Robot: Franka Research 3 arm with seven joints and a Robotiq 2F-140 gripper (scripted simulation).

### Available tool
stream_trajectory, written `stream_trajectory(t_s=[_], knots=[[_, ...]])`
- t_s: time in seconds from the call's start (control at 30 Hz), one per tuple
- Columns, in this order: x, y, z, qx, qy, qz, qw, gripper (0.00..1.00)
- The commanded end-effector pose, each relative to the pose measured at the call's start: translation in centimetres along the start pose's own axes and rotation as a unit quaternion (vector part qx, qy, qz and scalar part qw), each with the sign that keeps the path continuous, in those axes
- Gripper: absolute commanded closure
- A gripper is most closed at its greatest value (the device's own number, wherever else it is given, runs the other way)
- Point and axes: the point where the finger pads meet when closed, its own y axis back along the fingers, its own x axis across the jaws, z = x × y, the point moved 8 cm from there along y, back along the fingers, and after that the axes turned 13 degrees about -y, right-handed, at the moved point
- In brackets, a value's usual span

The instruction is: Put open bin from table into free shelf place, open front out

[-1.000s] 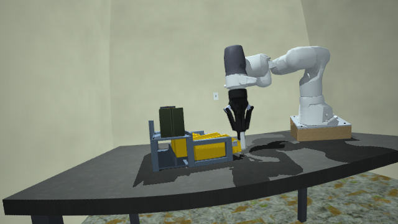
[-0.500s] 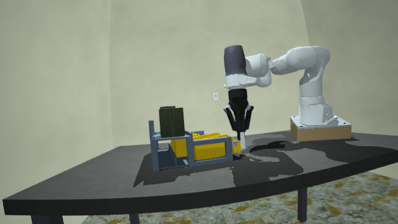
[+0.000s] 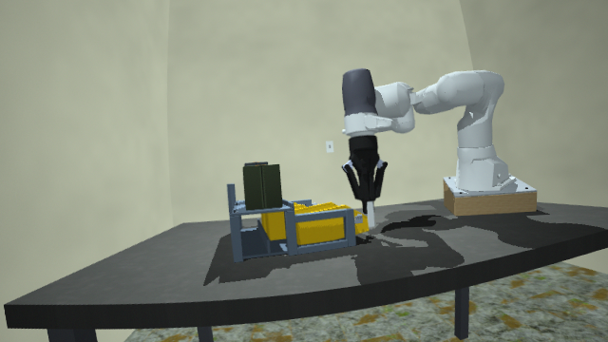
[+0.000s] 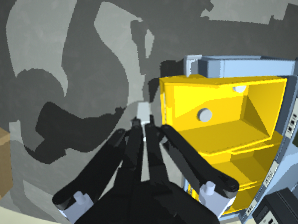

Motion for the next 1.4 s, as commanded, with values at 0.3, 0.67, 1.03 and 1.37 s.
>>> stream_trajectory(t_s=[0.3, 0.67, 1.03, 1.37], knots=[[0.3, -0.1, -0.1, 0.001, -0.002, 0.001, 1.000, 1.00], [1.1, -0.1, -0.3, 0.001, -0.002, 0.001, 1.000, 1.00], [1.7, -0.1, -0.5, 0.001, -0.002, 0.001, 1.000, 1.00], [1.7, -0.1, -0.5, 0.001, -0.002, 0.001, 1.000, 1.00]])
